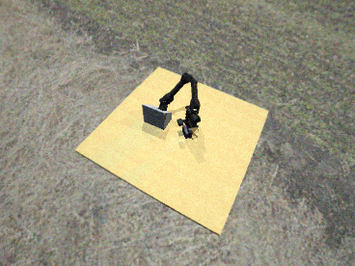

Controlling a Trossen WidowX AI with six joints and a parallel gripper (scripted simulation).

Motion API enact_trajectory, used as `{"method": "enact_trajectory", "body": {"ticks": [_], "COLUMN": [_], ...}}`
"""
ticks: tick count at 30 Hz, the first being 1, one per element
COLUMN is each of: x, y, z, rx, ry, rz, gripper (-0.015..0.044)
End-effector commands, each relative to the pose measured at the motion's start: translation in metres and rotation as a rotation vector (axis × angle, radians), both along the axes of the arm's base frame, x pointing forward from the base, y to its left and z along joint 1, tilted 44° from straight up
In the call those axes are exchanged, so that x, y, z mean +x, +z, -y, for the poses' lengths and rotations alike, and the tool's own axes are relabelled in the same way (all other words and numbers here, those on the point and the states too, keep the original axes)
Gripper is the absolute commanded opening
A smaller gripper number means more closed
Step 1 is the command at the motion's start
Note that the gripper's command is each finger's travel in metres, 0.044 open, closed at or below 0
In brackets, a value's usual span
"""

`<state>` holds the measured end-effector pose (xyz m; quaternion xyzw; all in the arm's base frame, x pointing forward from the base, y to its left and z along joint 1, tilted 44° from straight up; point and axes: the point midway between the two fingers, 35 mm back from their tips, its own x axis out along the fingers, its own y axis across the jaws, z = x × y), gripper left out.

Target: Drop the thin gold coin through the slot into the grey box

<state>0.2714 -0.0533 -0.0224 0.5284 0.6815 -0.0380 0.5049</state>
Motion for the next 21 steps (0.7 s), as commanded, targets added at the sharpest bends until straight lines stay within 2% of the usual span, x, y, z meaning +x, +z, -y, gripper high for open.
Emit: {"method": "enact_trajectory", "body": {"ticks": [1, 21], "x": [-0.0023, -0.0012], "y": [0.0010, -0.0026], "z": [-0.0008, -0.0046], "rx": [0.000, 0.001], "ry": [0.006, -0.005], "rz": [-0.003, -0.005], "gripper": [0.0000, 0.0000]}}
